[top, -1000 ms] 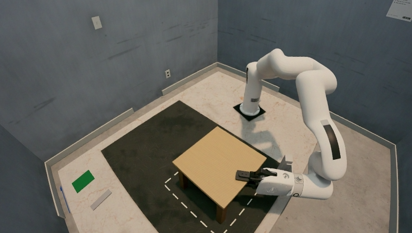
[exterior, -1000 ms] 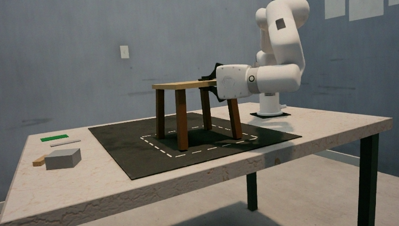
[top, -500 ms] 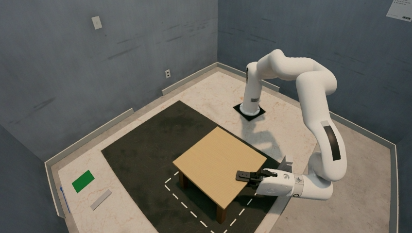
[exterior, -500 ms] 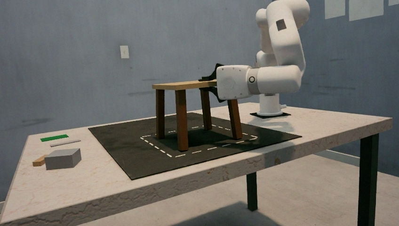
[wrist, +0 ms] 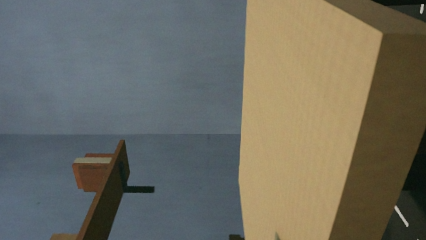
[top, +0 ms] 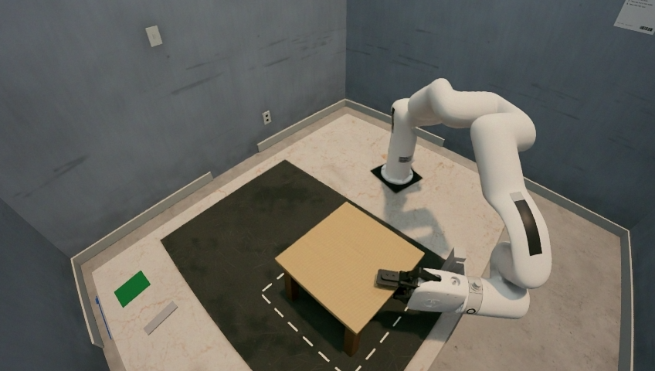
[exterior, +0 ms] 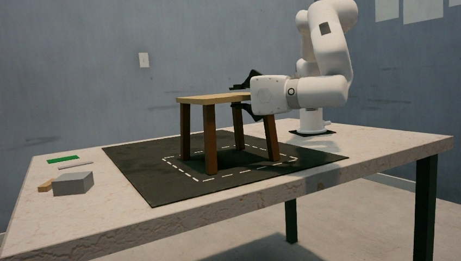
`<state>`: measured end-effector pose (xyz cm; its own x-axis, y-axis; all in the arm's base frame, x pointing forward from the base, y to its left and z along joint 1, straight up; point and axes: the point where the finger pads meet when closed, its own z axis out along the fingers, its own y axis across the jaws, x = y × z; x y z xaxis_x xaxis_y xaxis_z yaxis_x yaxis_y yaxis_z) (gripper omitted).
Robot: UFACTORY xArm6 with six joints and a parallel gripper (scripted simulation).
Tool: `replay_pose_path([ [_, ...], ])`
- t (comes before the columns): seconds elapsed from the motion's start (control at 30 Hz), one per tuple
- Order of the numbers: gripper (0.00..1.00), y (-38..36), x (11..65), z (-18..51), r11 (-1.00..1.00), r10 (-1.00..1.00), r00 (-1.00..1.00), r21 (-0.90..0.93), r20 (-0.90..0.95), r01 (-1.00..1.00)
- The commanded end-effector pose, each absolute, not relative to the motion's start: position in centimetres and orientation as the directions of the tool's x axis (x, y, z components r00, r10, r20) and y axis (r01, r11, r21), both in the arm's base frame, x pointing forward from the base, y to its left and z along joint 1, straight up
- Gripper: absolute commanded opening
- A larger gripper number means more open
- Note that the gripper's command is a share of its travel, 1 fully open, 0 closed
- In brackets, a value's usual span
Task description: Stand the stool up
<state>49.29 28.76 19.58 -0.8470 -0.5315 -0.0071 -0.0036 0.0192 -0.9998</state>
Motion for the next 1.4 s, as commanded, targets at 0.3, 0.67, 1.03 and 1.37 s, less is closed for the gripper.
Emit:
replay_pose_path([
  [0.3,0.45,28.8,49.3,19.8,0.023,-0.531,-0.847,-1.0,-0.011,-0.001],
  [0.67,0.45,28.8,49.3,19.8,0.023,-0.531,-0.847,-1.0,-0.011,-0.001],
  [1.03,0.45,29.9,48.6,19.8,0.023,-0.531,-0.847,-1.0,-0.011,-0.001],
  [1.37,0.45,33.8,46.2,19.9,0.023,-0.531,-0.847,-1.0,-0.011,-0.001],
])
